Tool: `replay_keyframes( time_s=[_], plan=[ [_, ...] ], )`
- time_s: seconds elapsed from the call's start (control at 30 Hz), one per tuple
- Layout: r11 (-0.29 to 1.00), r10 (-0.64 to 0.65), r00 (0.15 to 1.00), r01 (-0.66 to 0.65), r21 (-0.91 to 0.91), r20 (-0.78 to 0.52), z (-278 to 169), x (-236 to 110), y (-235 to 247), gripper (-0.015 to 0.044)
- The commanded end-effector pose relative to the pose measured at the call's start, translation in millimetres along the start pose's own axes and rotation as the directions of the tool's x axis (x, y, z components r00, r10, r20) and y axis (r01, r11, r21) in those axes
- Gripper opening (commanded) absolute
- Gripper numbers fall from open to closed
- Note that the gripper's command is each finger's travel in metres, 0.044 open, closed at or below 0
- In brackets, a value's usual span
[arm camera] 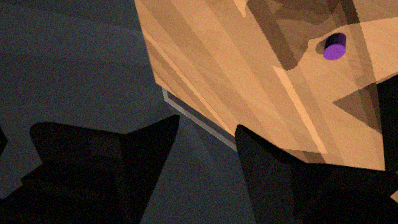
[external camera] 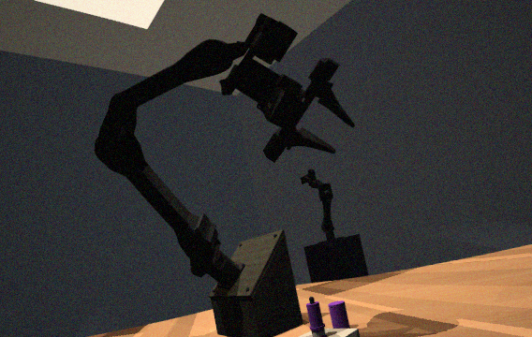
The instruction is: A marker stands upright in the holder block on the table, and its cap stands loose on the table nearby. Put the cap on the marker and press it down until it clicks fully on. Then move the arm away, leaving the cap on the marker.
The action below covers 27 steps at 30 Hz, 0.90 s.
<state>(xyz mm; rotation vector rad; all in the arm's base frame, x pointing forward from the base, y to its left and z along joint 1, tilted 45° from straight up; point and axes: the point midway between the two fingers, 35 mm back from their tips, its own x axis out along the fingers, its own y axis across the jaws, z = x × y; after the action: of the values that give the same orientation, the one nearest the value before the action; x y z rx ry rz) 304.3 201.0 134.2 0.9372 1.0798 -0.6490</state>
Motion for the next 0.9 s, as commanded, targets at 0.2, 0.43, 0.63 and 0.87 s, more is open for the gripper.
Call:
replay_keyframes(
  time_s=[0.2,0.43,0.63,0.87],
  plan=[
    [0.843,-0.391,0.839,0.491,-0.217,0.378,28,98,-116,0.0249],
    [0.685,-0.471,0.701,0.673,-0.279,0.535,46,115,-164,0.0249],
    [0.685,-0.471,0.701,0.673,-0.278,0.536,60,141,-184,0.0249],
    [0.685,-0.471,0.7,0.673,-0.278,0.536,69,151,-190,0.0249]
  ],
)
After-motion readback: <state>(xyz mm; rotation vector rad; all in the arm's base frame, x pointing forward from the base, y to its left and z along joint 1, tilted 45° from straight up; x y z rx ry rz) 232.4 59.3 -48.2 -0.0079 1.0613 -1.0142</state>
